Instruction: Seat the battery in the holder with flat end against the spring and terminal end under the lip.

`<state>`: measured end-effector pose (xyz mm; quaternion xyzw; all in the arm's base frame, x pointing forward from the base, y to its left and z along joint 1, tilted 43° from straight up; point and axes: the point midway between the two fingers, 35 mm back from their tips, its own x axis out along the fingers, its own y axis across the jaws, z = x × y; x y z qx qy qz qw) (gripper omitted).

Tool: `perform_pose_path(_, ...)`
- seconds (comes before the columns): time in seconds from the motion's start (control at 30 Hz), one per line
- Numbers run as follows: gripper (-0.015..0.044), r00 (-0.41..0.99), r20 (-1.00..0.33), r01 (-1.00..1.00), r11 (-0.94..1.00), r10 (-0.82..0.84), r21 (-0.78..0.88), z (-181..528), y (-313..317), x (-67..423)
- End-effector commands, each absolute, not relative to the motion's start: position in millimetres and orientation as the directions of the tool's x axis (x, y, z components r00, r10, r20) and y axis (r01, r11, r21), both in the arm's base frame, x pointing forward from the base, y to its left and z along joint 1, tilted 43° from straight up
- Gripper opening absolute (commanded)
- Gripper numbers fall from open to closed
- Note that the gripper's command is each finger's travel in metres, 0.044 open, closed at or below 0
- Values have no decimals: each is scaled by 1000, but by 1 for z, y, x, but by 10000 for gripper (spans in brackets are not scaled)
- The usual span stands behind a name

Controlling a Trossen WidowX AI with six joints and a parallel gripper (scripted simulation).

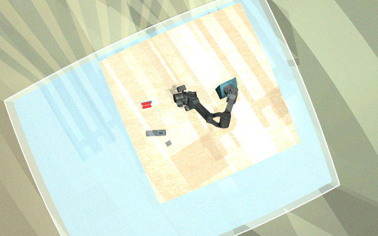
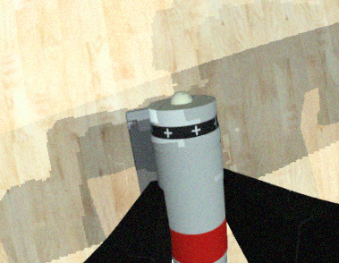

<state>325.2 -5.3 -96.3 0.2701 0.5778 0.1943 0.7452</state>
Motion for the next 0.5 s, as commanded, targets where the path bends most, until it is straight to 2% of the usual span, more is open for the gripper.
perform_pose_path(0.0,74,271,-753,26,777,600,629,-97,-3,325)
perform_pose_path(0.47,74,342,-743,35,782,576,622,-106,0,323)
